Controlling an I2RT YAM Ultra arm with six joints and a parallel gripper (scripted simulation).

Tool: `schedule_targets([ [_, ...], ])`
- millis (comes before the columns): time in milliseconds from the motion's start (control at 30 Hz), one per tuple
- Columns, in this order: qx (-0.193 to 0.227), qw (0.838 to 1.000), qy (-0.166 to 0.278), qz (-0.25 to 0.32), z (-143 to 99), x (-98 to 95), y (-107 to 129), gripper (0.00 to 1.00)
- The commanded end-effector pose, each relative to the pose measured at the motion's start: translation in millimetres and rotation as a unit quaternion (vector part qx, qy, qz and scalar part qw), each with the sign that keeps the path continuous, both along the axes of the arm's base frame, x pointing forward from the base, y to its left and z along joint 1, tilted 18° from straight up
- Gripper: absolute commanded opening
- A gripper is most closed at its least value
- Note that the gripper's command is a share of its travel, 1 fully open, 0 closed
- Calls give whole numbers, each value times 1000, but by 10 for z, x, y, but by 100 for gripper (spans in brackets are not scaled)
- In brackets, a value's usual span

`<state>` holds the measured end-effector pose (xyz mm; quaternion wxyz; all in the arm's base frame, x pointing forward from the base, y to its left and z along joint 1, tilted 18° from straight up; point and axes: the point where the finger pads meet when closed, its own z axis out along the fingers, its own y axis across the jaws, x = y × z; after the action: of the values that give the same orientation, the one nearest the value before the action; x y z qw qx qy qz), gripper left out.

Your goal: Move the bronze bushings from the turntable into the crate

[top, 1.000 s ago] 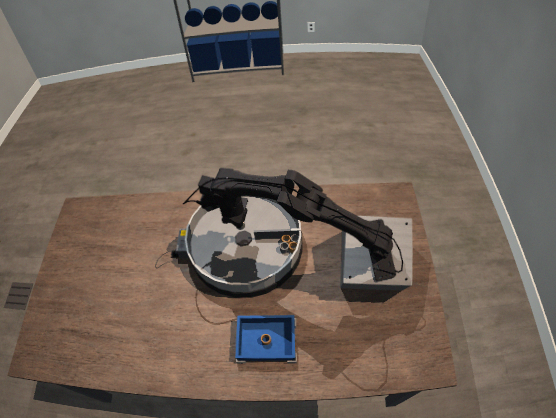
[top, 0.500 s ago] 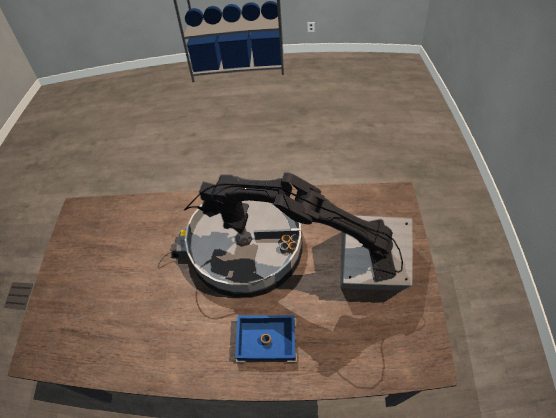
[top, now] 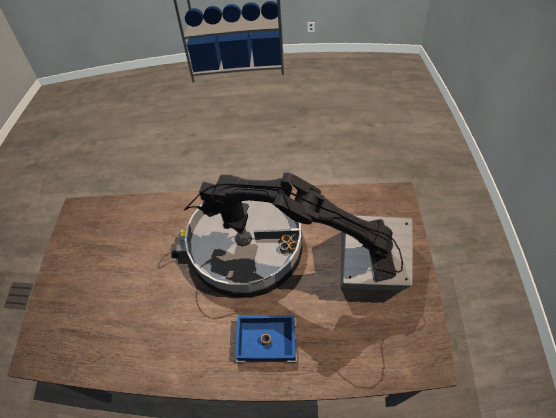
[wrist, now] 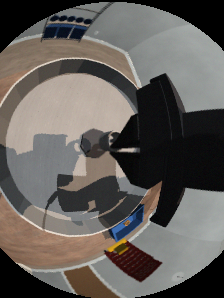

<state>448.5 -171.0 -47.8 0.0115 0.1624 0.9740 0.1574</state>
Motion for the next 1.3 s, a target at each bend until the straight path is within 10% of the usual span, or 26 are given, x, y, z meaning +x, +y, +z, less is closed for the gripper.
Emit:
schedule_targets([
  [0, -9, 1000, -19, -11, 122, 70, -115, 0],
  [1267, 4, 1000, 3, -3, -332, 11, 108, 0],
])
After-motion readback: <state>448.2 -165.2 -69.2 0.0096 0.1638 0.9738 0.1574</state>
